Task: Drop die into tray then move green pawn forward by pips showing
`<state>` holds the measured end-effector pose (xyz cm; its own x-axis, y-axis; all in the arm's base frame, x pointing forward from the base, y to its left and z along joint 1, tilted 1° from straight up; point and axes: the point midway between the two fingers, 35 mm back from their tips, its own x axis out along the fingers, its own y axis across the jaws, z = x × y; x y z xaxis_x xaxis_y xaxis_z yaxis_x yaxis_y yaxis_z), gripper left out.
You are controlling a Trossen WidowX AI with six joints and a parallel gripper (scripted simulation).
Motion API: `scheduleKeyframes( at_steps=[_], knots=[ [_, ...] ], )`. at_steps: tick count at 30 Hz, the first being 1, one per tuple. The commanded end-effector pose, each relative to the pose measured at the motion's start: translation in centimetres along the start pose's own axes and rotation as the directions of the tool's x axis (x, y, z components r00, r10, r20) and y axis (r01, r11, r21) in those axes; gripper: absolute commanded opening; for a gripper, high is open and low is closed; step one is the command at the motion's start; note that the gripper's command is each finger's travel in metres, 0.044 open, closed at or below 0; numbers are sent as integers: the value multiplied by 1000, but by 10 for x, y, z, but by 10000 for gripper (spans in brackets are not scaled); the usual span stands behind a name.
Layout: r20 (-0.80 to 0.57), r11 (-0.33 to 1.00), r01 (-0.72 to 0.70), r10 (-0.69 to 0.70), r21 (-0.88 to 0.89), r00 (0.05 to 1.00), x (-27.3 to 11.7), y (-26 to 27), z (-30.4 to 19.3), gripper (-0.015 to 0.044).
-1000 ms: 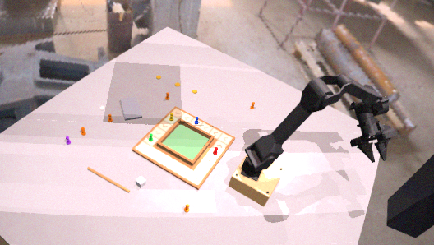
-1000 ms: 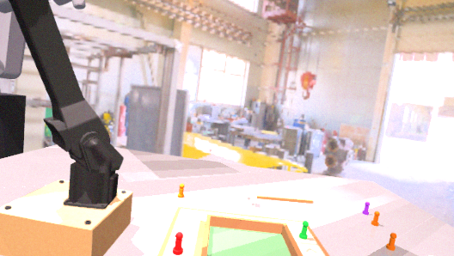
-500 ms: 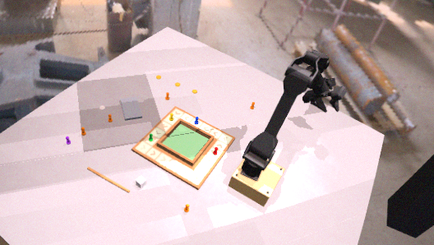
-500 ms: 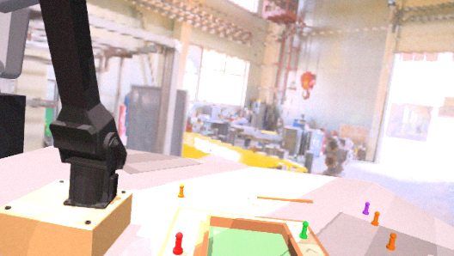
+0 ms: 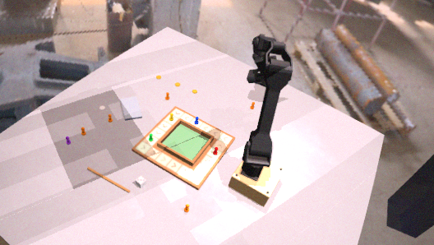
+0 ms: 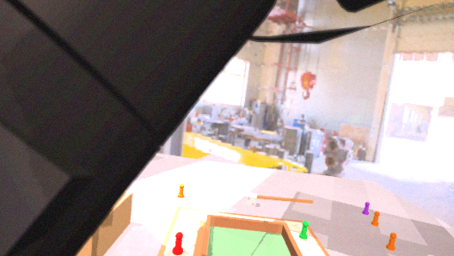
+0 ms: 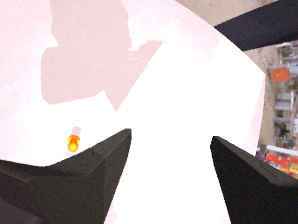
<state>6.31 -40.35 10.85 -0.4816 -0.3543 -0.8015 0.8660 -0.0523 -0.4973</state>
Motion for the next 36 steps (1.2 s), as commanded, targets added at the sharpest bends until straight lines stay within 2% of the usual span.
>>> scheduleKeyframes(
  at_steps=[1,10,19,28,36],
  knots=[
    [37,992,-93,96,-81,995,-30,57,-12,275],
    [77,890,-284,331,-357,941,-116,180,-83,275],
    [-2,726,-434,512,-534,859,-194,262,-202,275],
    [-121,509,-483,589,-712,799,-245,288,-326,275],
    [-257,313,-502,579,-806,774,-280,267,-463,275]
  ],
)
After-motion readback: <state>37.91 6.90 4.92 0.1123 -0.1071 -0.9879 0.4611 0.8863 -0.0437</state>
